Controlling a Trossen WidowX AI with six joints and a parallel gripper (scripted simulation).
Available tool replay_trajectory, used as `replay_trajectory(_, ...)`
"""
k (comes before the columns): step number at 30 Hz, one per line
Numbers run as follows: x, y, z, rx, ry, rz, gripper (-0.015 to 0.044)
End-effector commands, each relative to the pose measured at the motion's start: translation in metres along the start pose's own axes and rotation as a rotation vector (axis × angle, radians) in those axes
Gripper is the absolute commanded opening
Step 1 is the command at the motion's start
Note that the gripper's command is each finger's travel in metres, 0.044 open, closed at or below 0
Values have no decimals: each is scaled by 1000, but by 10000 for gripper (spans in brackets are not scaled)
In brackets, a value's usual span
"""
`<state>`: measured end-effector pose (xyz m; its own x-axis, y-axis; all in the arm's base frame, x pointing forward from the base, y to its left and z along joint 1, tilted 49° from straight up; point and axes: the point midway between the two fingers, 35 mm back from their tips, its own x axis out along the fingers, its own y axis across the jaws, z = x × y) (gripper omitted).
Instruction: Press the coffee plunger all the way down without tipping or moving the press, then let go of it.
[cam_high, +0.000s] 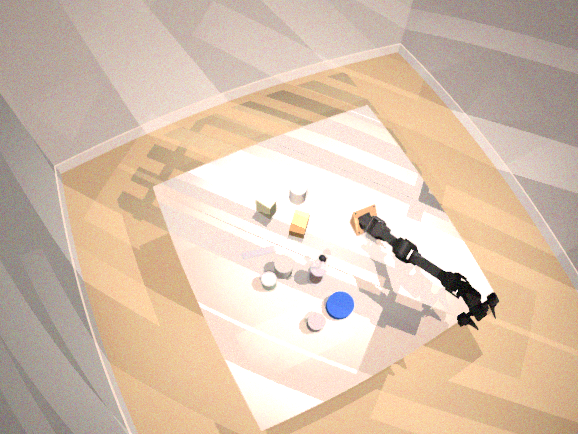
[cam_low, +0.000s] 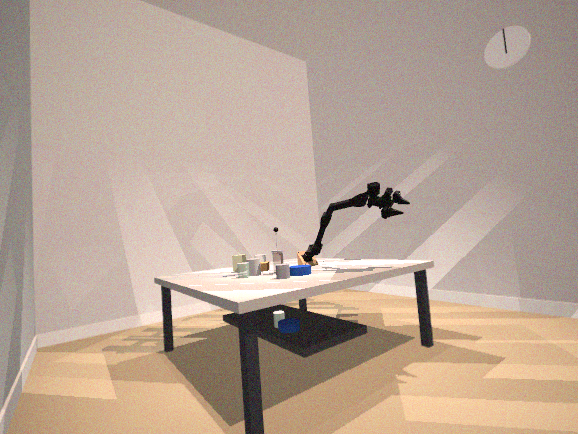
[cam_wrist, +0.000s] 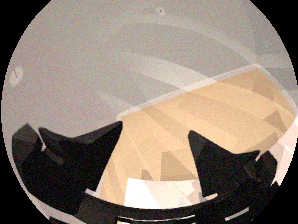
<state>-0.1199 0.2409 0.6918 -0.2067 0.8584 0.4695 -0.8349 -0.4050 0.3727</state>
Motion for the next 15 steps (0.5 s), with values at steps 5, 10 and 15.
replay_trajectory(5, 4, -9, -6, -48, 16, -17, 440)
replay_trajectory(10, 14, -48, -19, -177, 60, -102, 440)
replay_trajectory(15, 22, -100, -34, -323, 123, -216, 440)
